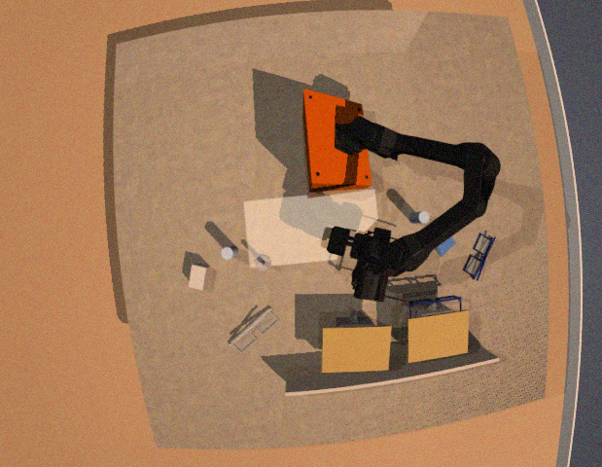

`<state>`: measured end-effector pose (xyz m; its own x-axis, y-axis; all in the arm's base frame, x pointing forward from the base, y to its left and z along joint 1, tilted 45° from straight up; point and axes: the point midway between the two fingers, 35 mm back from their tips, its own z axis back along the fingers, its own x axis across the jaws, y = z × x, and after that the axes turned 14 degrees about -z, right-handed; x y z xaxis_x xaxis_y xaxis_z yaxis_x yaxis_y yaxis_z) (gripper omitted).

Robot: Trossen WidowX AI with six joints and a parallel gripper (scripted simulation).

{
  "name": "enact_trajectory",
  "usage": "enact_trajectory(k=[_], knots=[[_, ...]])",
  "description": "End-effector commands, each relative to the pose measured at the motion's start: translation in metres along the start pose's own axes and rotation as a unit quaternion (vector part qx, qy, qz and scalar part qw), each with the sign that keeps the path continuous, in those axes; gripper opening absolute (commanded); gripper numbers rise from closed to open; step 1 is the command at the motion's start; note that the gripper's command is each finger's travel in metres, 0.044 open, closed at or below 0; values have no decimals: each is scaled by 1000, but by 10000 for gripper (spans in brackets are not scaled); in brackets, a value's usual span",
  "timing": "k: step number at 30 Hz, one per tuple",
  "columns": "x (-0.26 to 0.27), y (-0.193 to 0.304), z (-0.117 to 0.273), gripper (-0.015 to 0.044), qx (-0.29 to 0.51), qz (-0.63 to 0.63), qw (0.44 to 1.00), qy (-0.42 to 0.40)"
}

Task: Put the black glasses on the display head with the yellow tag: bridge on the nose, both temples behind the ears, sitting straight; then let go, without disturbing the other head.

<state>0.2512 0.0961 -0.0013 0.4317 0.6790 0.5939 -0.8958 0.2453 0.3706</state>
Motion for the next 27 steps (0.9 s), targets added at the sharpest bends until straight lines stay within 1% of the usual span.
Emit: enact_trajectory(k=[1, 7, 11, 16, 27], knots=[[0, -1, 19, 0, -1, 3, 1000, 2], [-1, 1, 52, 0, 2, 2, 1000, -1], [1, 4, 53, 0, 1, -7, 1000, 6], [9, 12, 54, 0, -9, -49, 998, 34], [30, 33, 56, 0, -55, -151, 983, 88]])
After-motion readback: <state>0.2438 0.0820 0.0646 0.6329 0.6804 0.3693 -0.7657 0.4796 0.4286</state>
